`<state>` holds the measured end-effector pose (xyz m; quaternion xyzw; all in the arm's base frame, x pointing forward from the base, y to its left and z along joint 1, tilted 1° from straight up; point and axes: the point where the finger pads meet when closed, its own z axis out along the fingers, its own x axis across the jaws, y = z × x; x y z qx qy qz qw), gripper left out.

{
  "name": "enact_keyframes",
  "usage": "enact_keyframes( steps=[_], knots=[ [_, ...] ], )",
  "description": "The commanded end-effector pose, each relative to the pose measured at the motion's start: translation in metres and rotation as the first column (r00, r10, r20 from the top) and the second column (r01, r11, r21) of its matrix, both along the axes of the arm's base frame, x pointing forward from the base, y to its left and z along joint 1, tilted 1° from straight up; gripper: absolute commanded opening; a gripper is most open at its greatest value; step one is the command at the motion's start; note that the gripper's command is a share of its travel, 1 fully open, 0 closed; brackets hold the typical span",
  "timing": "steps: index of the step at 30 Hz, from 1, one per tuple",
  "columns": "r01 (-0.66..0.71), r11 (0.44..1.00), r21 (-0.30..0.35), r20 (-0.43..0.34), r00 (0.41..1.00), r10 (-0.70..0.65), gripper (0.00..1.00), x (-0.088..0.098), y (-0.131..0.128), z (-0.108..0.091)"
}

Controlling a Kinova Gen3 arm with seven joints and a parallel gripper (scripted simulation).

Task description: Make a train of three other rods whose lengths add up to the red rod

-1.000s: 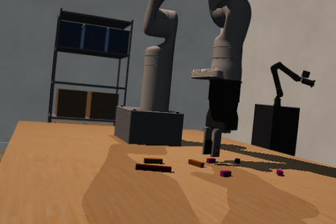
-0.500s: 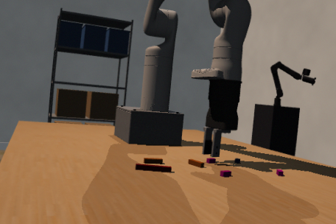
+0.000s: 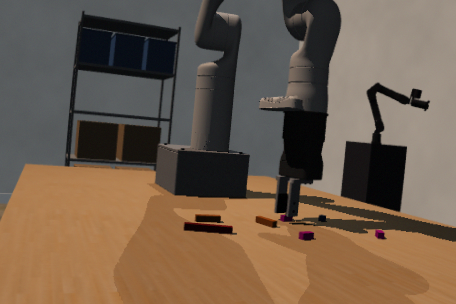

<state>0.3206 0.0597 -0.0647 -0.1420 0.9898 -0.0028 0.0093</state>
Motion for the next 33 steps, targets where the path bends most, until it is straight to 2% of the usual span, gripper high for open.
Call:
enact_keyframes(
  steps=[1, 13, 33],
  knots=[
    [-0.002, 1.0, 0.0, -0.004, 1.0, 0.002, 0.54, -0.0016, 0.0007, -0.0027],
    [-0.002, 1.0, 0.0, -0.004, 1.0, 0.002, 0.54, -0.0015, 0.0007, -0.0106],
    [-0.002, 1.0, 0.0, -0.004, 1.0, 0.002, 0.54, -0.0015, 0.0007, -0.0109]
  ],
)
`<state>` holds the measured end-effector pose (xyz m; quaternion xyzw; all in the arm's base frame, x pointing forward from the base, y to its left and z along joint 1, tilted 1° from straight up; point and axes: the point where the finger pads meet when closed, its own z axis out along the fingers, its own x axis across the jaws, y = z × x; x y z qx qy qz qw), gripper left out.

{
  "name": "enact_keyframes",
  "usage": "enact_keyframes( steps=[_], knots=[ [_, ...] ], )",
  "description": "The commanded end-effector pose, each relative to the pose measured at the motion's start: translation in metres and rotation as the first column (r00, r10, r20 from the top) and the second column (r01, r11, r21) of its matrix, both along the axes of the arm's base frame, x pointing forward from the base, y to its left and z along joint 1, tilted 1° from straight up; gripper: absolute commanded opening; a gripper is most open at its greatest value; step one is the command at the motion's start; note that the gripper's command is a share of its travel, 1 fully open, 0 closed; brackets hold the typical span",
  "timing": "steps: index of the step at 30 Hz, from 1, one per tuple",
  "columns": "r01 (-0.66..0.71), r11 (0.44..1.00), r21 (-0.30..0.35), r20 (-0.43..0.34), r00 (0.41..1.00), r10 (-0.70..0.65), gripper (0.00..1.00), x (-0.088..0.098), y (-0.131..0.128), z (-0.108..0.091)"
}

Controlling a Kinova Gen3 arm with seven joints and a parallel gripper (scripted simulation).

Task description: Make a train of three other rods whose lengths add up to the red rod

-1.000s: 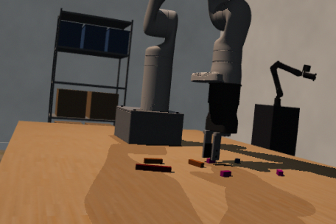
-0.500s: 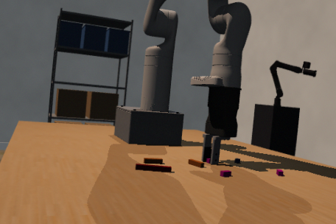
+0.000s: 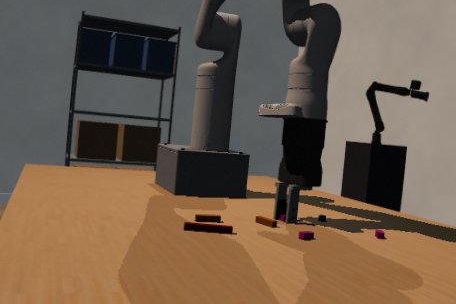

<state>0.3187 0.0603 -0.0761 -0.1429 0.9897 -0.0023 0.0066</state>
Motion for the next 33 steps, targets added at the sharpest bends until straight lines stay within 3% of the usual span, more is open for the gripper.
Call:
enact_keyframes(
  steps=[1, 20, 21, 33],
  knots=[
    [0.0, 1.0, 0.0, 0.001, 1.0, 0.0, 0.54, 0.0005, 0.0001, 0.0004],
    [0.0, 1.0, 0.0, 0.001, 1.0, 0.0, 0.54, 0.0005, 0.0001, 0.0004],
    [0.0, 1.0, 0.0, 0.001, 1.0, 0.0, 0.24, 0.0005, 0.0001, 0.0004],
    [0.0, 1.0, 0.0, 0.001, 1.0, 0.0, 0.24, 0.0005, 0.0001, 0.0004]
  ],
)
